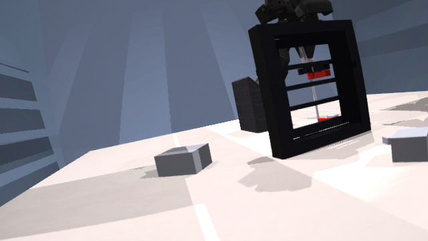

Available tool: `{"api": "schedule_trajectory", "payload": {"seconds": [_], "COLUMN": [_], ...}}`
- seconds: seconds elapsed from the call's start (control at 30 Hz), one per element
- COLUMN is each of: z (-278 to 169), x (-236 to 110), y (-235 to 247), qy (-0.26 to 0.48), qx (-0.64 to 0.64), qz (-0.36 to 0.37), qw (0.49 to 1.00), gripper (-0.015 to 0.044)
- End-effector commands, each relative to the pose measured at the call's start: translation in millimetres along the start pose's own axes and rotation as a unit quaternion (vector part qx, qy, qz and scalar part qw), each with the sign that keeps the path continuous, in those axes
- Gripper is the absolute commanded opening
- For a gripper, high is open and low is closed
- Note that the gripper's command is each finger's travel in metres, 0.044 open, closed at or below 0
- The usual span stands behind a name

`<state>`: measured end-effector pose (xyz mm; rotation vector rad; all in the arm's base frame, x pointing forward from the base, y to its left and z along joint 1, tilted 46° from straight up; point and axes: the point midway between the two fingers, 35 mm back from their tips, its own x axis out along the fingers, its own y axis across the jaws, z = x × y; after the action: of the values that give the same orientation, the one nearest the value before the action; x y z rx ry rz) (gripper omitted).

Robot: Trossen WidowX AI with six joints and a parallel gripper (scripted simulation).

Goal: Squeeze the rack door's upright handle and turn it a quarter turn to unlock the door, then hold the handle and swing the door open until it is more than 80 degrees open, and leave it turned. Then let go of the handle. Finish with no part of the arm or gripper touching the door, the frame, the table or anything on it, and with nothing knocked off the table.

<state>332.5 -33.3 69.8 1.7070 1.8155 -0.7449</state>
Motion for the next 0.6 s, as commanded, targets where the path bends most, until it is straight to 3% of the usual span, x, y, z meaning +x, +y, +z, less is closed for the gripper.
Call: {"api": "schedule_trajectory", "payload": {"seconds": [0.0,0.33,0.57], "z": [-0.4,-0.4,1.3], "x": [0.2,0.2,0.2], "y": [0.0,0.0,-2.0], "qy": [0.001,0.001,0.001], "qx": [0.002,0.002,-0.032], "qz": [0.0,0.0,0.0], "qw": [1.0,1.0,0.999], "gripper": [0.009,0.0024,0.0024]}}
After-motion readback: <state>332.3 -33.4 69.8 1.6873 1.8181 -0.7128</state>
